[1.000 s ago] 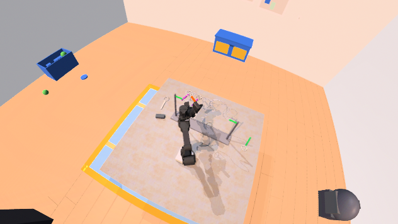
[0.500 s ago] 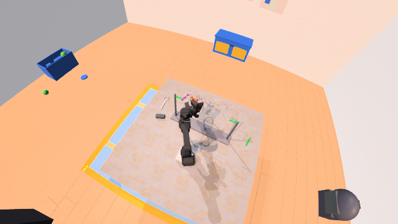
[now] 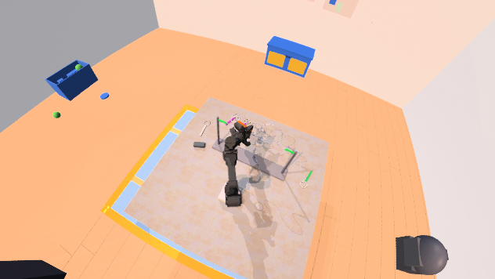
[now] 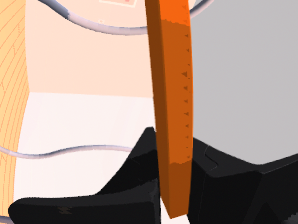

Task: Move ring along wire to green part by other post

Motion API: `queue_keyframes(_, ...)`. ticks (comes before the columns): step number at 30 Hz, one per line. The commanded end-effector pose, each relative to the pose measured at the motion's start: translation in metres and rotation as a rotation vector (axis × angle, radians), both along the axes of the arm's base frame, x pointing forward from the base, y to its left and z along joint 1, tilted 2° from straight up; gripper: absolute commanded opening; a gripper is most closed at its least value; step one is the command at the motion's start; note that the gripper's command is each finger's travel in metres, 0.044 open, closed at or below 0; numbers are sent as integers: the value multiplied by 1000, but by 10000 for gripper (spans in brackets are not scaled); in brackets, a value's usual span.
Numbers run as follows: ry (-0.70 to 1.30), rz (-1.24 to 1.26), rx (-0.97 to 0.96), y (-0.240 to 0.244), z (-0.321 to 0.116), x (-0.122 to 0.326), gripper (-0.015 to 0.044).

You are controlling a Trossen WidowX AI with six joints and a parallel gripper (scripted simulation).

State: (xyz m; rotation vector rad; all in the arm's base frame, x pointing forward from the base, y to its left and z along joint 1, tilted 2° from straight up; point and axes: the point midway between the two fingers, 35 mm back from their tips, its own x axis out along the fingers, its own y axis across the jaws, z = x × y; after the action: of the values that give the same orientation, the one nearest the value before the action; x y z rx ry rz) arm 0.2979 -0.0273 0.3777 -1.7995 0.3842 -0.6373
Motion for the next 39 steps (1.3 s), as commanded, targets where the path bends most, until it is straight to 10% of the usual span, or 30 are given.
queue_keyframes(1,19,-2,-68,0,1,0,-150)
queue_keyframes(39,-73,-16,317,-15,-78,-4,-150)
